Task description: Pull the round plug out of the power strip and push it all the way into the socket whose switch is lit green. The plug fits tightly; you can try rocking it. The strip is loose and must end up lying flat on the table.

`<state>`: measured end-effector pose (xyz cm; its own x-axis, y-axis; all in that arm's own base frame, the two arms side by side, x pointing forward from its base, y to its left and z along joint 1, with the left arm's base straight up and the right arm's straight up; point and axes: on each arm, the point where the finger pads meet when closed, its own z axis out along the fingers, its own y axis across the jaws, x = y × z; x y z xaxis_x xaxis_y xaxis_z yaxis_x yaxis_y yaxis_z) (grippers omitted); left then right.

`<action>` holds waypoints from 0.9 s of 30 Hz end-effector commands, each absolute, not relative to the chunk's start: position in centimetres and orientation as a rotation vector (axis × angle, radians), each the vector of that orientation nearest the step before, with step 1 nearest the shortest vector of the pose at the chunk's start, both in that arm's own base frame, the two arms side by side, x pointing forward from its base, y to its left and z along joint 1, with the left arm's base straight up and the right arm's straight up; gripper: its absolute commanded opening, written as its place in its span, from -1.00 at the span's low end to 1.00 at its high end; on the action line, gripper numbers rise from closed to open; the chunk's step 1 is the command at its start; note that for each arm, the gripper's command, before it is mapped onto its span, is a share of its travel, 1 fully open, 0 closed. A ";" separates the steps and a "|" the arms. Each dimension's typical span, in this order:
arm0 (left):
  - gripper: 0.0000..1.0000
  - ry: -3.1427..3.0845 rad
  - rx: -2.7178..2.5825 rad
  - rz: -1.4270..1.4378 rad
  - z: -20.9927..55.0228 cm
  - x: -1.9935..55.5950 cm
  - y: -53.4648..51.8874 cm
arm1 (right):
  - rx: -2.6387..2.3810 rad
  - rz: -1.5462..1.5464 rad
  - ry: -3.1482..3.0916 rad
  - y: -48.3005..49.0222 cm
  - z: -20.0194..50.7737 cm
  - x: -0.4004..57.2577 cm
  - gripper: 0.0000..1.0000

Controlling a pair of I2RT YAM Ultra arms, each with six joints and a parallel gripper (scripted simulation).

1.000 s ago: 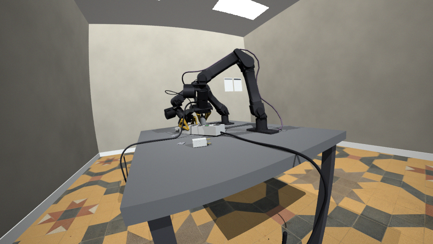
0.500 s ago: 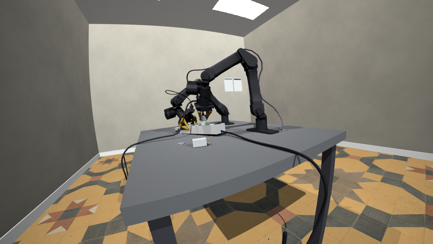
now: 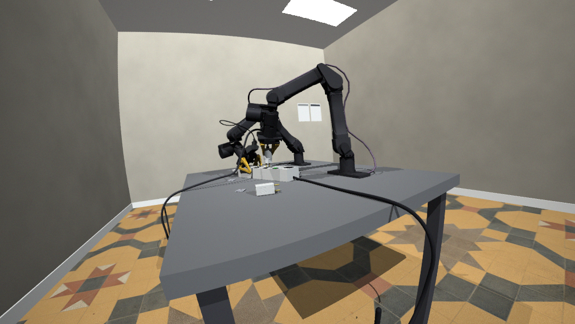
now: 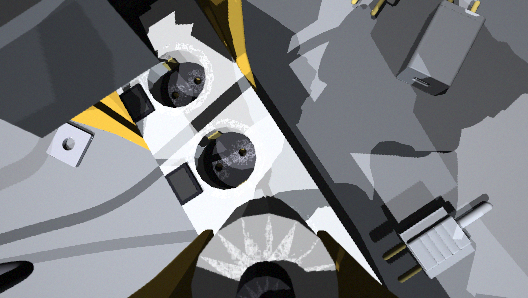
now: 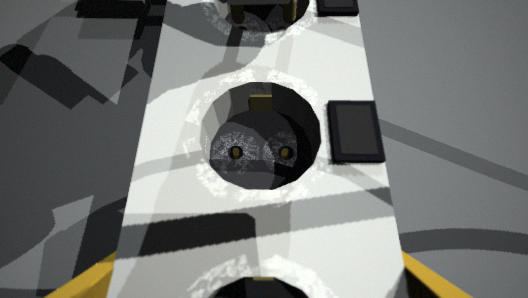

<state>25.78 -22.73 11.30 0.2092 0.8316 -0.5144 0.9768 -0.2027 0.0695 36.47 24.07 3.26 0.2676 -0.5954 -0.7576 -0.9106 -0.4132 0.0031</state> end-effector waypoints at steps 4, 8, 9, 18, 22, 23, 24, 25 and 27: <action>-0.34 1.670 2.091 -0.457 14.2 26.4 -23.2 | -2.169 0.926 1.412 23.2 0.9 36.5 0.45; -0.34 1.773 2.102 -0.582 13.6 26.5 -24.0 | -2.096 0.957 1.356 24.1 3.6 36.7 0.45; -0.34 1.773 2.102 -0.582 13.6 26.5 -24.0 | -2.106 0.969 1.372 24.0 2.5 36.5 0.45; -0.34 1.751 2.098 -0.568 14.2 26.5 -24.0 | -2.143 0.970 1.423 23.3 0.3 36.1 0.45; -0.34 1.745 2.095 -0.563 14.3 26.7 -24.1 | -2.143 0.970 1.423 23.3 0.3 36.1 0.45; -0.34 1.743 2.094 -0.561 14.3 26.7 -24.1 | -2.143 0.970 1.423 23.3 0.3 36.1 0.45; -0.34 1.743 2.094 -0.561 14.3 26.7 -24.1 | -2.143 0.970 1.423 23.3 0.3 36.1 0.45; -0.34 1.743 2.094 -0.561 14.3 26.7 -24.1 | -2.143 0.970 1.423 23.3 0.3 36.1 0.45; -0.34 1.734 2.090 -0.554 15.2 26.4 -23.9 | -2.132 0.960 1.401 23.7 1.5 36.3 0.45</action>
